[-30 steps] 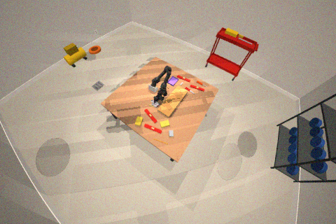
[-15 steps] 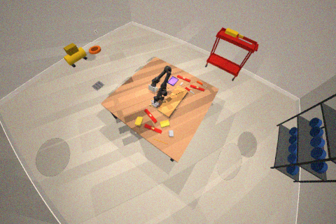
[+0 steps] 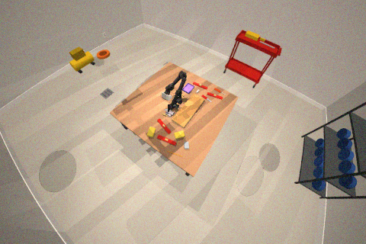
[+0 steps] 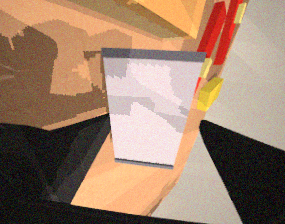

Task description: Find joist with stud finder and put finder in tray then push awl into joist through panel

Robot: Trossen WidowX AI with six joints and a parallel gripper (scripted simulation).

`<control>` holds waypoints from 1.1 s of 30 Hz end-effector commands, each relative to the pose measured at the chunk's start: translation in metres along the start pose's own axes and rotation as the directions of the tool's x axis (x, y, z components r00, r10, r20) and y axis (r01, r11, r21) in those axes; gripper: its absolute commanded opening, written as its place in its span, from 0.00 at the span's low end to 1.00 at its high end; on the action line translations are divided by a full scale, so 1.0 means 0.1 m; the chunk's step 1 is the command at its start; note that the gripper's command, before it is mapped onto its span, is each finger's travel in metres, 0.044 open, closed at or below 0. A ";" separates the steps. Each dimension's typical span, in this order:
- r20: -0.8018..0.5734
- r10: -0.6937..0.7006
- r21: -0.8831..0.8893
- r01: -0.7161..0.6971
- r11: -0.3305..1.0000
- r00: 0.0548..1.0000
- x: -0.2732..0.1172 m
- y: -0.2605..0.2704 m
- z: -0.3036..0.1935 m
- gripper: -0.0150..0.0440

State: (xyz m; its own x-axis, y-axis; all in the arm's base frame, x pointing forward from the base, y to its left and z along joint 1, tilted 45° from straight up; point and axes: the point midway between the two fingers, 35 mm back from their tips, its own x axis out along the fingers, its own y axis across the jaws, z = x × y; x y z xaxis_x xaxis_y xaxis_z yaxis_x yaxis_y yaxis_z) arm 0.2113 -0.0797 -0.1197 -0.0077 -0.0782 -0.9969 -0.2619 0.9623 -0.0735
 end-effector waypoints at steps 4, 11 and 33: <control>-0.001 -0.003 0.002 0.003 1.000 1.000 -0.08 0.00 0.00 1.00; -0.001 -0.002 0.002 0.002 1.000 1.000 -0.15 0.00 0.00 1.00; -0.005 0.001 0.001 -0.001 1.000 1.000 -0.85 -0.31 -0.02 1.00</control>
State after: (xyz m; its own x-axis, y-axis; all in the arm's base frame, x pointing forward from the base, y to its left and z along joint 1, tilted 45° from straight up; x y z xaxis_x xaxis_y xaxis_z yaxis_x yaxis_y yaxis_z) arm 0.2208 -0.1055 -0.0295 -0.0020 -0.0825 -0.9966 -0.2634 0.9614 -0.0790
